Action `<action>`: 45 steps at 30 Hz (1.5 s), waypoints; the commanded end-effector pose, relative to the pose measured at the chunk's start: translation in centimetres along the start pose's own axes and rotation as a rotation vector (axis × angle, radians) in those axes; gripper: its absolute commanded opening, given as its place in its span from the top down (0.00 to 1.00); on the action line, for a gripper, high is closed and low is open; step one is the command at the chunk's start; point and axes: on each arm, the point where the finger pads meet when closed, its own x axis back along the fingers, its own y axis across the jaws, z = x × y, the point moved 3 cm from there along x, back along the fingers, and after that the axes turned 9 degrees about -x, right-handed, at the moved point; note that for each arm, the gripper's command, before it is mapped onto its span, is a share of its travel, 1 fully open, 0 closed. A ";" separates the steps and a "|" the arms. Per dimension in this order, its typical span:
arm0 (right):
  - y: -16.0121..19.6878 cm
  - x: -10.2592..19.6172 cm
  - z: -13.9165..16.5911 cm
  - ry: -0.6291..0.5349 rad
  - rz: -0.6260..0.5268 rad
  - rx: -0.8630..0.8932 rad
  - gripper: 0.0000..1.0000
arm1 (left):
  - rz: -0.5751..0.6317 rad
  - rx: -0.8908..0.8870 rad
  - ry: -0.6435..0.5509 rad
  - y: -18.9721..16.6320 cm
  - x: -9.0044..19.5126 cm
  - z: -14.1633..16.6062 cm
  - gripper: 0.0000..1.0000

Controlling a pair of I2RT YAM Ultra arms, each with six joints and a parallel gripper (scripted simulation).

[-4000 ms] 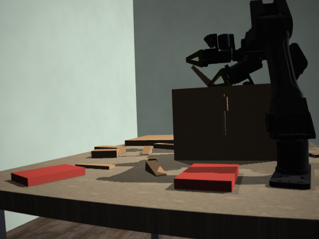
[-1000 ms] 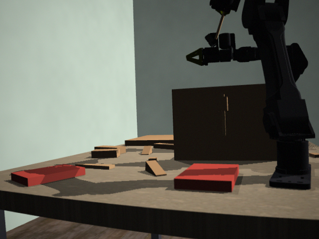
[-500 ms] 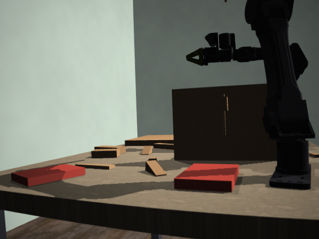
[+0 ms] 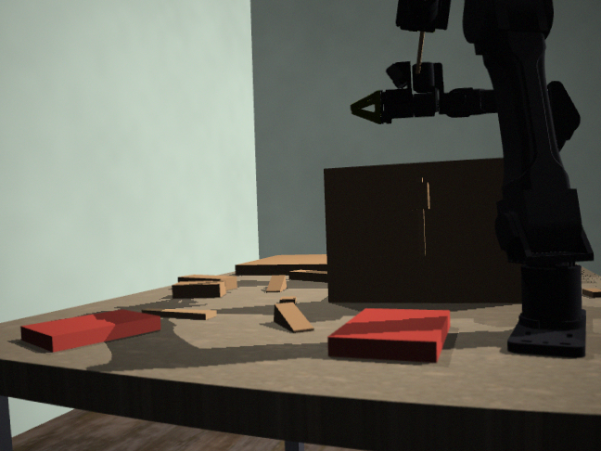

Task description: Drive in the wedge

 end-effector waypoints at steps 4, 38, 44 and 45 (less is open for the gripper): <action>-0.1 0.8 -1.5 -0.038 0.001 -0.005 0.57 | 0.030 0.056 0.108 -1.6 -0.9 6.0 0.98; -0.1 0.8 -1.5 -0.038 0.001 -0.005 0.57 | 0.144 0.149 0.372 -6.0 -1.4 18.0 0.98; -0.1 0.8 -1.5 -0.038 0.001 -0.005 0.57 | 0.128 0.131 0.325 -5.6 -1.2 16.5 0.98; -0.1 0.8 -1.5 -0.038 0.001 -0.005 0.57 | 0.148 0.155 0.386 -6.7 -0.8 19.5 0.98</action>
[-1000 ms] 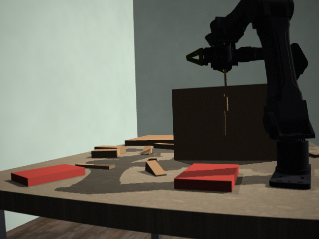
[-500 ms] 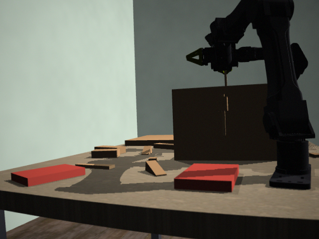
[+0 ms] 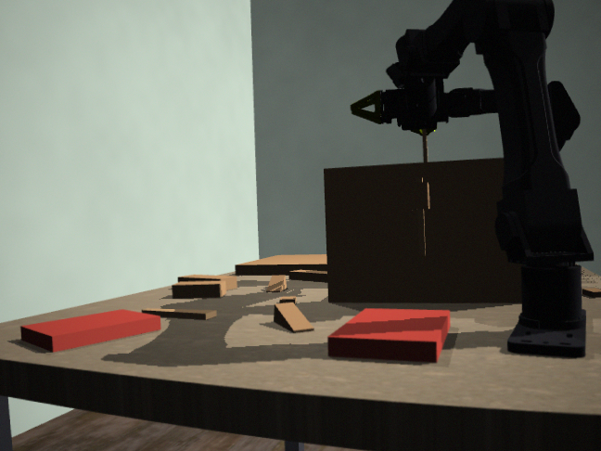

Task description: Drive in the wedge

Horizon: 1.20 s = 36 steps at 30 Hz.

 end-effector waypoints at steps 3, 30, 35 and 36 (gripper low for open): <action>-0.1 0.8 -1.5 -0.038 0.001 -0.005 0.57 | 0.000 -0.028 -0.056 -0.5 0.8 -1.3 0.98; -0.1 0.8 -1.5 -0.038 0.001 -0.005 0.57 | -0.022 -0.026 -0.066 0.3 0.5 0.4 0.98; -0.1 0.8 -1.5 -0.038 0.001 -0.005 0.57 | -0.020 -0.041 -0.093 0.0 0.6 -0.9 0.98; -0.1 0.8 -1.5 -0.038 0.001 -0.005 0.57 | -0.014 -0.033 -0.075 -0.2 0.4 0.1 0.98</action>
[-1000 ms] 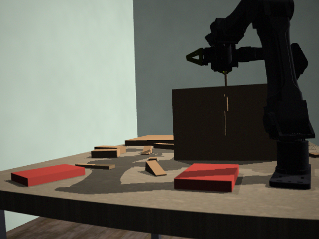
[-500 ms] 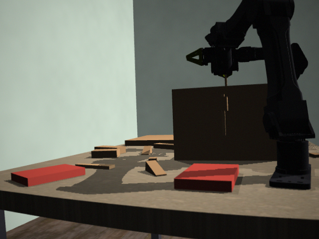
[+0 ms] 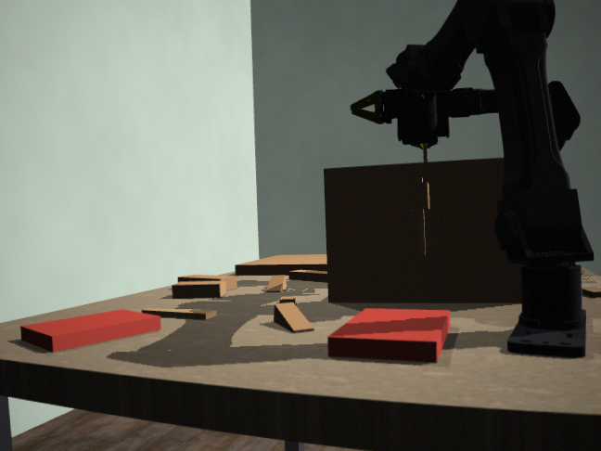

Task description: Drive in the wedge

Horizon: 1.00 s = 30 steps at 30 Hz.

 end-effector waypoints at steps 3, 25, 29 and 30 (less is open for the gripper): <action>-0.1 0.8 -1.5 -0.038 0.001 -0.005 0.57 | -0.013 -0.027 -0.061 0.1 1.2 -1.9 0.98; -0.1 0.8 -1.5 -0.038 0.001 -0.005 0.57 | -0.010 -0.021 -0.046 0.3 1.1 -2.1 0.98; -0.1 0.8 -1.5 -0.038 0.001 -0.005 0.57 | -0.011 -0.024 -0.051 0.3 0.8 -2.1 0.98; -0.1 0.8 -1.5 -0.038 0.001 -0.005 0.57 | -0.014 -0.026 -0.057 0.4 1.1 -2.6 0.98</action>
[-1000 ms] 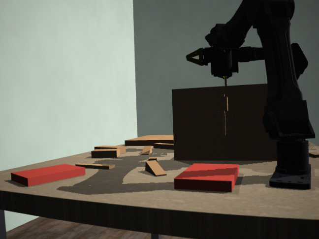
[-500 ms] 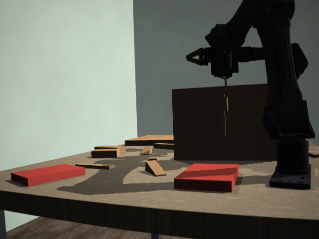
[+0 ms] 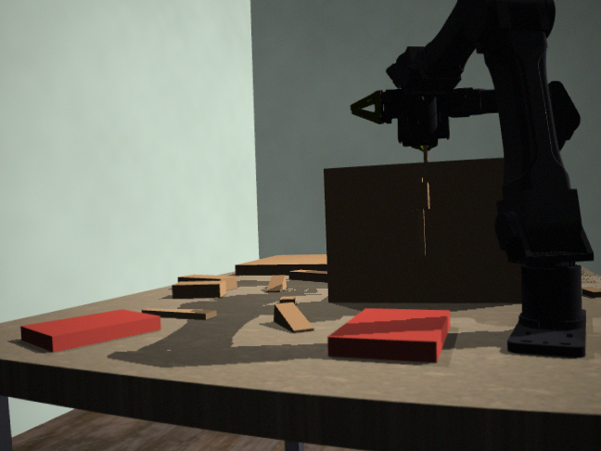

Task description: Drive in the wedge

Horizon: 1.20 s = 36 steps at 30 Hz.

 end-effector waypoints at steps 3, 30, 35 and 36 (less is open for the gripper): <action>-0.1 0.8 -1.5 -0.038 0.001 -0.005 0.57 | -0.008 -0.019 -0.039 0.5 0.4 -1.9 0.98; -0.1 0.8 -1.5 -0.038 0.001 -0.005 0.57 | -0.021 -0.034 -0.071 0.2 1.2 -2.6 0.98; -0.1 0.8 -1.5 -0.038 0.001 -0.005 0.57 | -0.027 -0.044 -0.097 0.3 1.6 -3.7 0.98; -0.1 0.8 -1.5 -0.038 0.001 -0.005 0.57 | -0.027 -0.044 -0.095 0.3 1.5 -3.6 0.98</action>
